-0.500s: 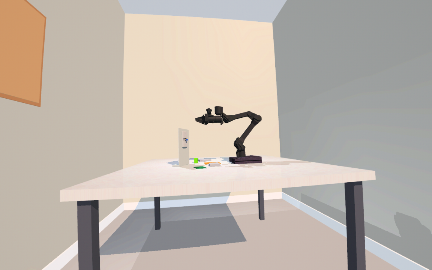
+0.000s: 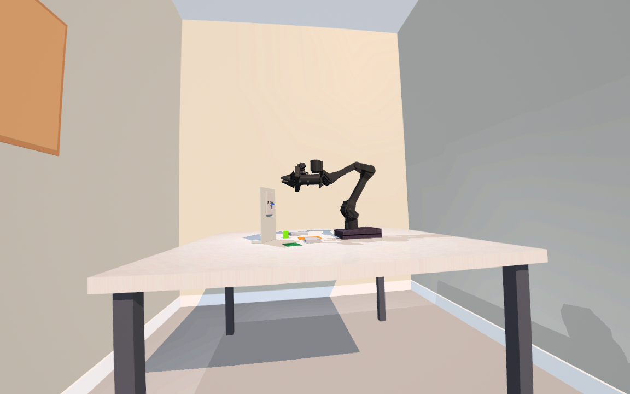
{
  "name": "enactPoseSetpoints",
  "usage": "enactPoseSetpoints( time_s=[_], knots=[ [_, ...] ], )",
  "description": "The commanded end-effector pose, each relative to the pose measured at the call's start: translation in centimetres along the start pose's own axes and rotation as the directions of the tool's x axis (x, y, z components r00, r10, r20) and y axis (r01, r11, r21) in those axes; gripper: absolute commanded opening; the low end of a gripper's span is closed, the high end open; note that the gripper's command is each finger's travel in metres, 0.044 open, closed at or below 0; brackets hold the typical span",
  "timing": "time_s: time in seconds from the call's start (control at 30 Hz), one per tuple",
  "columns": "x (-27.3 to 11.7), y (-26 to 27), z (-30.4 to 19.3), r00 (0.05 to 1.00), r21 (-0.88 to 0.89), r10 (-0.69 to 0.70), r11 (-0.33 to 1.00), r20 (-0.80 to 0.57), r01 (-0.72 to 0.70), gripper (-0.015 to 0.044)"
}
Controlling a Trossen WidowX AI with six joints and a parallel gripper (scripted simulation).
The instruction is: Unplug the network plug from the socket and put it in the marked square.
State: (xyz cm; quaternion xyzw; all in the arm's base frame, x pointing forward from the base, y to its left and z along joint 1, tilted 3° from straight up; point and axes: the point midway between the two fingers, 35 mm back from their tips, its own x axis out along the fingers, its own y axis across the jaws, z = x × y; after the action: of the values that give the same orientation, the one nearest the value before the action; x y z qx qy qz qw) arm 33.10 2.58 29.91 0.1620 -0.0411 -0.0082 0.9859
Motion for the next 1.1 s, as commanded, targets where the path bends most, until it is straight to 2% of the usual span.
enactPoseSetpoints(
  time_s=[0.0, 0.23, 0.5, 1.07],
  knots=[
    [0.2, 0.8, -2.4, 1.000, 0.147, -0.010, 0.989, -0.003, 0.010, 0.0156],
    [0.0, 2.1, -5.6, 1.000, 0.369, -0.021, 0.929, 0.001, 0.019, 0.0156],
    [-1.2, 3.5, -9.0, 0.999, 0.599, -0.035, 0.801, 0.004, 0.026, 0.0156],
    [-6.3, 4.8, -14.9, 0.998, 0.932, -0.067, 0.362, 0.001, 0.024, 0.0156]
  ],
)
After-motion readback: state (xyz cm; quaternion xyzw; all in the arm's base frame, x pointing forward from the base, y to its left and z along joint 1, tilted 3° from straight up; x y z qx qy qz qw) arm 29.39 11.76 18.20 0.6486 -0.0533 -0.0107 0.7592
